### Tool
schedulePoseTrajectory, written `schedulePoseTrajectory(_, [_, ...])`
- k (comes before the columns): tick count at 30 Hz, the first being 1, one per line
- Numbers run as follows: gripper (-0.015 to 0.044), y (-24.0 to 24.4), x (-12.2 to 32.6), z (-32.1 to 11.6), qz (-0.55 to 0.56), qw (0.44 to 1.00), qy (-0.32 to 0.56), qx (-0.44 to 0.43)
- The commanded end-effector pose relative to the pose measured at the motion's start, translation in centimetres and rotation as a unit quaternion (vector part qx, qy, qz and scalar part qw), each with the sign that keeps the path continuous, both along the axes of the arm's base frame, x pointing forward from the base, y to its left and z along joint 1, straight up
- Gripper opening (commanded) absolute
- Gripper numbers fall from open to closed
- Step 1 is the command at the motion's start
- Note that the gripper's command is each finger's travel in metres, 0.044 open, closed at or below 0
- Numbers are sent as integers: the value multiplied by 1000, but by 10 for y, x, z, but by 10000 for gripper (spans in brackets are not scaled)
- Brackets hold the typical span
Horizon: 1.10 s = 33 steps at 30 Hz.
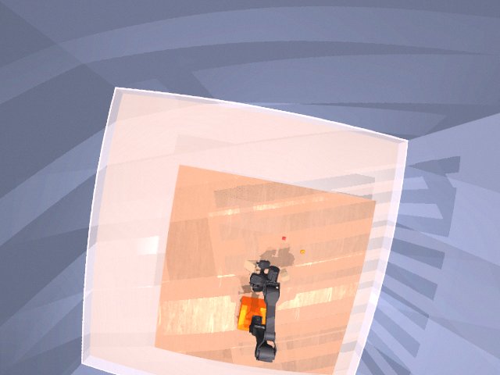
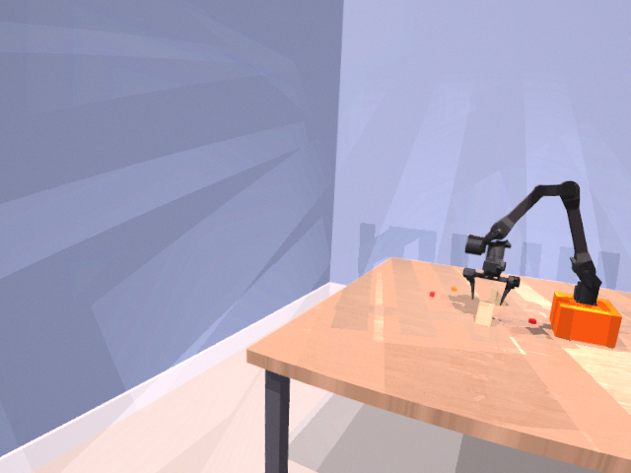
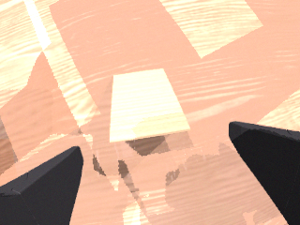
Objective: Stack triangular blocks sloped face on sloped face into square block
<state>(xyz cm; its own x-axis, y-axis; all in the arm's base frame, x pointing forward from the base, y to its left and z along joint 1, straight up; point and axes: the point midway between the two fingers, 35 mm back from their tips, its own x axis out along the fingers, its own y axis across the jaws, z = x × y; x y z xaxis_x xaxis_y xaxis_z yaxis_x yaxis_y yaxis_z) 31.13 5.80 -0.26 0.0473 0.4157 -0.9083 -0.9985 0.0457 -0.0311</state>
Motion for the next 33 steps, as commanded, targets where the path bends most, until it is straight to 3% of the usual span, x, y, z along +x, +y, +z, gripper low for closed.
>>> schedulePoseTrajectory(1, [440,4,-1,-10,-2,1000,7,2])
schedulePoseTrajectory(32, [440,27,0,-51,-2,1000,7,4])
schedulePoseTrajectory(33, [414,27,0,-51,-2,1000,7,4])
